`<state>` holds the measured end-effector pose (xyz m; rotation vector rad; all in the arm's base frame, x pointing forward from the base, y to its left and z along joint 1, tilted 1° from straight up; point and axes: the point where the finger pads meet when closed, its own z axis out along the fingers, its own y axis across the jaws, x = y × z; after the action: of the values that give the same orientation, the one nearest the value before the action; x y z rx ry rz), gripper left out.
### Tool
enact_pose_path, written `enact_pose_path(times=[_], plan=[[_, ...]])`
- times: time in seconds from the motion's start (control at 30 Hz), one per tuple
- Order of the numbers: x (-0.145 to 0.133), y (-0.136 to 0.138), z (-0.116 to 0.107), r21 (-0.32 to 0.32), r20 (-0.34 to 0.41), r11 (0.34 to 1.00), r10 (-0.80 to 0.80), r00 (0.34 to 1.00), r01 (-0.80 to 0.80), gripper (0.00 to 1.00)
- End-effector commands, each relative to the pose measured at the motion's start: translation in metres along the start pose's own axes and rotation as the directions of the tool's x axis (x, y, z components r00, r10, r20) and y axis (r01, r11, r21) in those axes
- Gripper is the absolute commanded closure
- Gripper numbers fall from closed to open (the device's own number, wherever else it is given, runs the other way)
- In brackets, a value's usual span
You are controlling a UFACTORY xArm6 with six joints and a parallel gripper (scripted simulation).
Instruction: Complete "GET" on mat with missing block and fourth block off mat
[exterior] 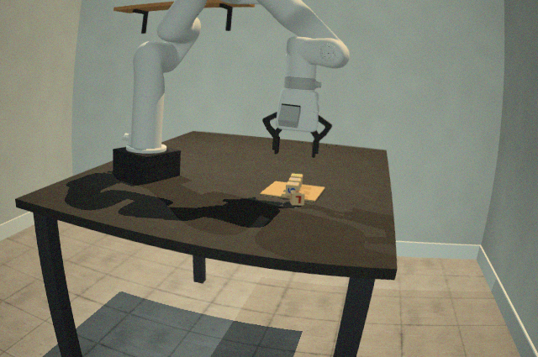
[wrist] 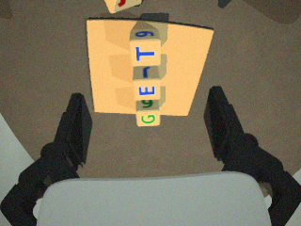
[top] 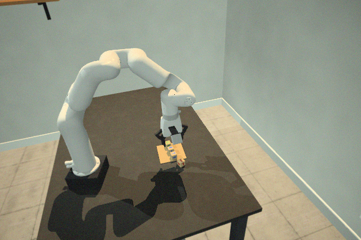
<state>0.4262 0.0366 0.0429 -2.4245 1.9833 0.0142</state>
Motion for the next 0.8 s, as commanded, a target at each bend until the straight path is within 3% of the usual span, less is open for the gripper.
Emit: enact_pose_path(times=[0.0,0.43,0.77], plan=[[0.000,-0.001,-0.001,0.003,0.000,1.000,0.000,1.000,0.000,0.00],[0.000,-0.001,-0.012,0.003,0.000,1.000,0.000,1.000,0.000,0.00],[0.000,-0.001,-0.059,0.003,0.000,1.000,0.000,1.000,0.000,0.00]])
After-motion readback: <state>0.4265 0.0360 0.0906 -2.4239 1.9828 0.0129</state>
